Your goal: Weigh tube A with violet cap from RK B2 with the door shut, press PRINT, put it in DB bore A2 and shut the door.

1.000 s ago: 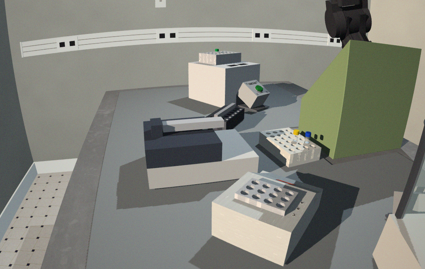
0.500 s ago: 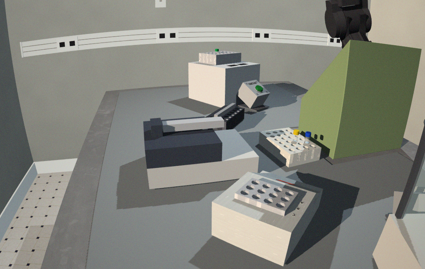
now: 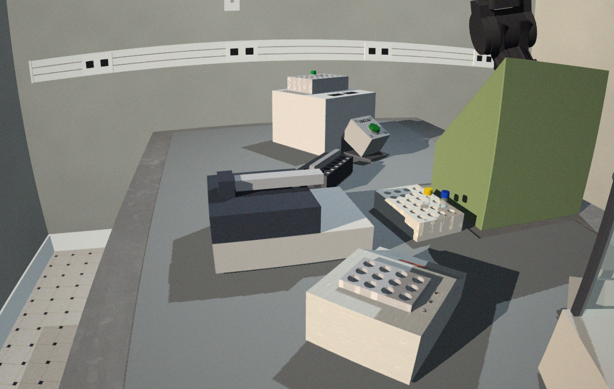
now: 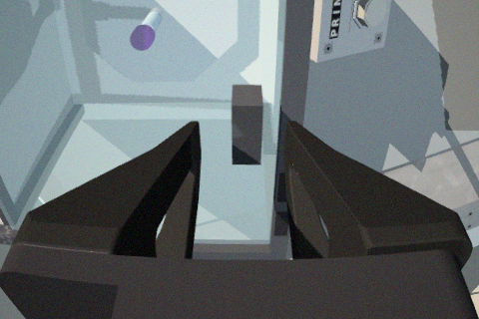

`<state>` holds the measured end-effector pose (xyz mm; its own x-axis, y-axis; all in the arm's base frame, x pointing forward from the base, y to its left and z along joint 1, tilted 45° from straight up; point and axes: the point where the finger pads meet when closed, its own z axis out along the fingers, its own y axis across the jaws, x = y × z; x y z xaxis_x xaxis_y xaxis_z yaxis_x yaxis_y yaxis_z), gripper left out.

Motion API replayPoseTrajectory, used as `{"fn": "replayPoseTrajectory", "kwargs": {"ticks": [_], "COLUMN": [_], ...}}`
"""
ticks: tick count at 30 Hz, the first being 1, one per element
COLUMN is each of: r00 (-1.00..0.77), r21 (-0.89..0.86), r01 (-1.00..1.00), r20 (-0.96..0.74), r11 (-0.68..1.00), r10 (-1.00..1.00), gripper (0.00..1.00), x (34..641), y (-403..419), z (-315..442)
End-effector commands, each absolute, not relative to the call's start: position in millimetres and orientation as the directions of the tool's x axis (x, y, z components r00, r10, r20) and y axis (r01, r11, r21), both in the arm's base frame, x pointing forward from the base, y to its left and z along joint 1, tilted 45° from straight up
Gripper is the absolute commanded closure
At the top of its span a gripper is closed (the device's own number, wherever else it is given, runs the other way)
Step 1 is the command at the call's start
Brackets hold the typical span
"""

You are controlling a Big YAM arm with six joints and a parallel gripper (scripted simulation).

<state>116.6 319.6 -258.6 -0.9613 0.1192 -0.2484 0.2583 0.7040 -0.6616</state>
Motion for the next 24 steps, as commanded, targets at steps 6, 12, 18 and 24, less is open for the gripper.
{"fn": "replayPoseTrajectory", "kwargs": {"ticks": [6,12,18,24], "r00": [-0.956,-0.956,-0.956,-0.956], "r21": [-0.612,-0.604,-0.604,-0.612], "r01": [0.27,0.269,0.269,0.272], "r20": [-0.261,-0.261,-0.261,-0.26], "r11": [0.744,0.75,0.75,0.743], "r10": [0.133,0.133,0.133,0.136], "gripper": [0.7,0.7,0.7,0.7], "x": [117.2,116.1,115.0,115.1], "y": [364.6,373.0,379.8,382.2], "z": [-241.9,-233.4,-225.7,-222.1]}}
